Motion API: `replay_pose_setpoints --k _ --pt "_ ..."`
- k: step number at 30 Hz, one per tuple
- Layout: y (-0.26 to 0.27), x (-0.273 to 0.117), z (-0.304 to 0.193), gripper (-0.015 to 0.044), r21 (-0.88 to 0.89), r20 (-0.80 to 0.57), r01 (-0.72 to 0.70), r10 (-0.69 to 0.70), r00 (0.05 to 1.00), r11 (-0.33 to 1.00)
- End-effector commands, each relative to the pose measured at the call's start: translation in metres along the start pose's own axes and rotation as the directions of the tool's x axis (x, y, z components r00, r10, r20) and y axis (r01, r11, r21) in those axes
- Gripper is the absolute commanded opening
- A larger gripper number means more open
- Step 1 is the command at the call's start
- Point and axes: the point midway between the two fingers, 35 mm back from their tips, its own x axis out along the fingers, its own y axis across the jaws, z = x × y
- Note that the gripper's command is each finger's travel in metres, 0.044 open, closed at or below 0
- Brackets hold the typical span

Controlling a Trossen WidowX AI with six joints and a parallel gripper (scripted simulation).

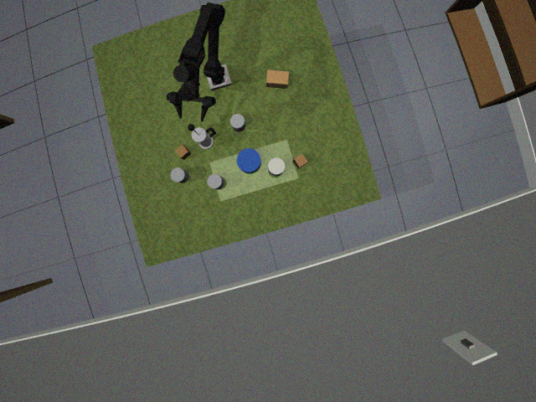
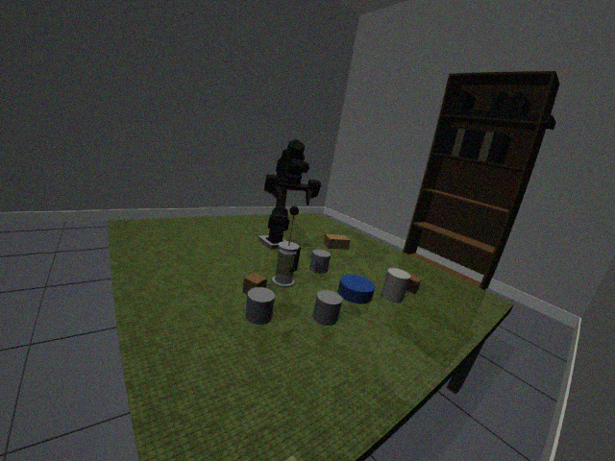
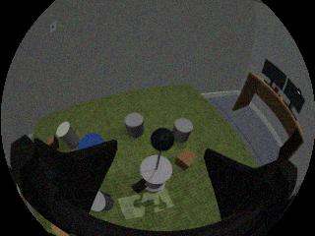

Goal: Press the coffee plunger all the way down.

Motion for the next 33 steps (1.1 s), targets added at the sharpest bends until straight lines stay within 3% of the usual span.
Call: replay_pose_setpoints --k 1,25,33 --pt "-0.001 0.002 0.0 0.044 -0.006 0.011 0.005 -0.005 1.0 1.0" --pt "-0.001 0.038 0.0 0.044 -0.005 0.013 0.006 -0.006 1.0 1.0" --pt "-0.001 0.038 0.0 0.023 -0.005 0.013 0.006 -0.006 1.0 1.0"
